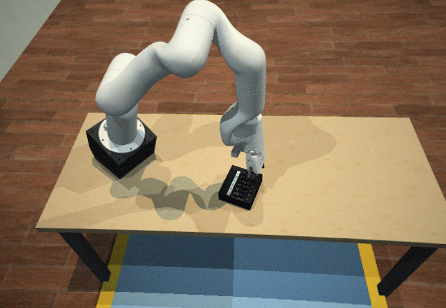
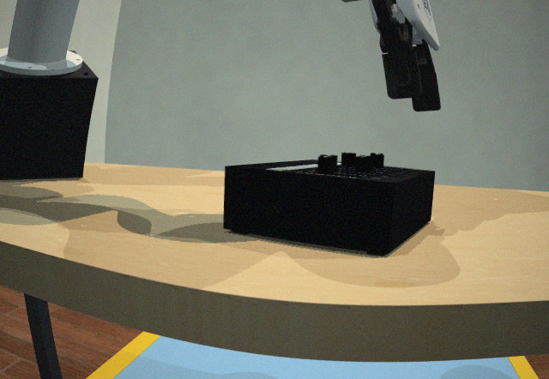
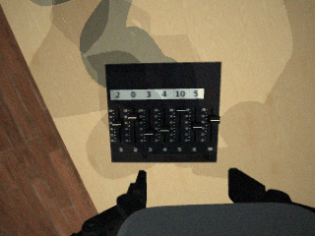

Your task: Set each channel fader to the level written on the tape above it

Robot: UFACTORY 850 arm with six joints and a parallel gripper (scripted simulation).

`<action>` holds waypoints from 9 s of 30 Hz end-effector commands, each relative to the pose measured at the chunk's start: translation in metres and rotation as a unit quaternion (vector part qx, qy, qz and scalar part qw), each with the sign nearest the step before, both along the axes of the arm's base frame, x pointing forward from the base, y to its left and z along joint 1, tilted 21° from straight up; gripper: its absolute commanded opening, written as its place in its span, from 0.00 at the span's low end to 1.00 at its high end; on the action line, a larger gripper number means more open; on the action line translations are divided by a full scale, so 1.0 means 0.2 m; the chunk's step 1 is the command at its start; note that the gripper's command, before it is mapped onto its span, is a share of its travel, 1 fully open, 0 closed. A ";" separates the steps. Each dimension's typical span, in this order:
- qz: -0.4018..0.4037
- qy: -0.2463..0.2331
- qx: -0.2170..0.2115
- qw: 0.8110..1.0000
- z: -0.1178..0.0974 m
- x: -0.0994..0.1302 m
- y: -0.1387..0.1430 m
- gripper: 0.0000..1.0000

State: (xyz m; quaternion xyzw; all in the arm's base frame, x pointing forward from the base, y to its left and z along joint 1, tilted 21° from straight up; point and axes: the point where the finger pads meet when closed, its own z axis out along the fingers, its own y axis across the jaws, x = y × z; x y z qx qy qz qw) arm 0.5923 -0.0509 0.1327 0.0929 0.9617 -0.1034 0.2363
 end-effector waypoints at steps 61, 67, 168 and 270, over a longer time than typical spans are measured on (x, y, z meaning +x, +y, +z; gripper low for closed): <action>0.016 -0.034 0.004 0.999 0.00 0.01 0.00 1.00; -0.025 -0.035 0.018 0.999 0.02 -0.03 -0.02 1.00; 0.016 -0.034 0.003 0.999 0.07 0.23 0.02 1.00; -0.867 -0.196 0.372 0.268 -0.02 -0.41 -0.29 1.00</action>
